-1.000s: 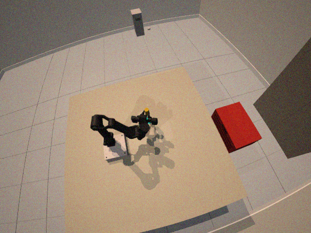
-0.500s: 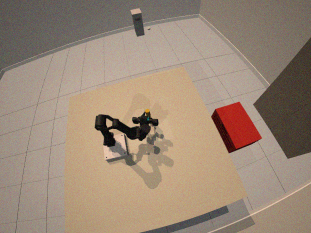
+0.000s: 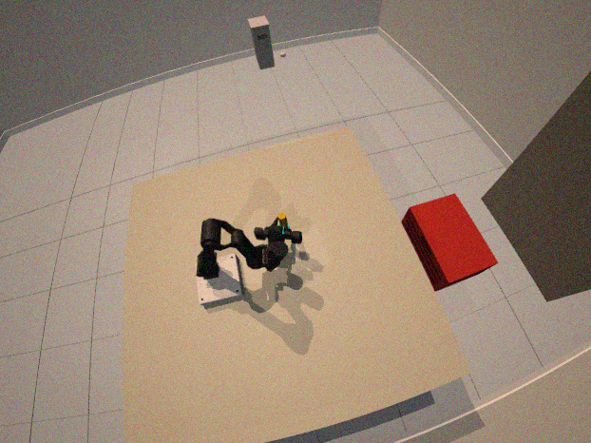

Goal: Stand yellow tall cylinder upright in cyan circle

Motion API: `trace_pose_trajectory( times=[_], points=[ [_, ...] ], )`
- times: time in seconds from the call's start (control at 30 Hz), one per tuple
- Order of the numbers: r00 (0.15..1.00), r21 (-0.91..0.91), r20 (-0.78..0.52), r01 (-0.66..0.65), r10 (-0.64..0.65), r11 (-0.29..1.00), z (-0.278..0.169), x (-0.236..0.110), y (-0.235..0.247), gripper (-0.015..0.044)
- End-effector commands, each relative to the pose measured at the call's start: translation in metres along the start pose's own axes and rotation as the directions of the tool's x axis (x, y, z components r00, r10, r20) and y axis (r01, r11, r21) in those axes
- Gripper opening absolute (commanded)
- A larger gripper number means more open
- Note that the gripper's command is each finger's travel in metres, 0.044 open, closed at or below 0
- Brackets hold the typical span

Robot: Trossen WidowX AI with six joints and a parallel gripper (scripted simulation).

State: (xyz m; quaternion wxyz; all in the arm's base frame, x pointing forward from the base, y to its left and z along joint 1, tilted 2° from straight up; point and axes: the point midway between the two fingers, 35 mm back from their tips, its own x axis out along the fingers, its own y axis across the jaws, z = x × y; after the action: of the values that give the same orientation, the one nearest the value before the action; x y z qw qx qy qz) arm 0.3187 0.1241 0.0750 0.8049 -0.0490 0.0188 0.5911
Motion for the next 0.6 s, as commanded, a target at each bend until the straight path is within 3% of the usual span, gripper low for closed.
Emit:
trace_pose_trajectory(
  times=[0.0,0.57],
  points=[
    [1.0,0.006,0.001,-0.007,0.007,1.0,-0.014,0.0,0.004,0.0105],
    [1.0,0.006,-0.001,0.0,0.0,1.0,-0.047,0.0,0.008,0.0105]
  ],
)
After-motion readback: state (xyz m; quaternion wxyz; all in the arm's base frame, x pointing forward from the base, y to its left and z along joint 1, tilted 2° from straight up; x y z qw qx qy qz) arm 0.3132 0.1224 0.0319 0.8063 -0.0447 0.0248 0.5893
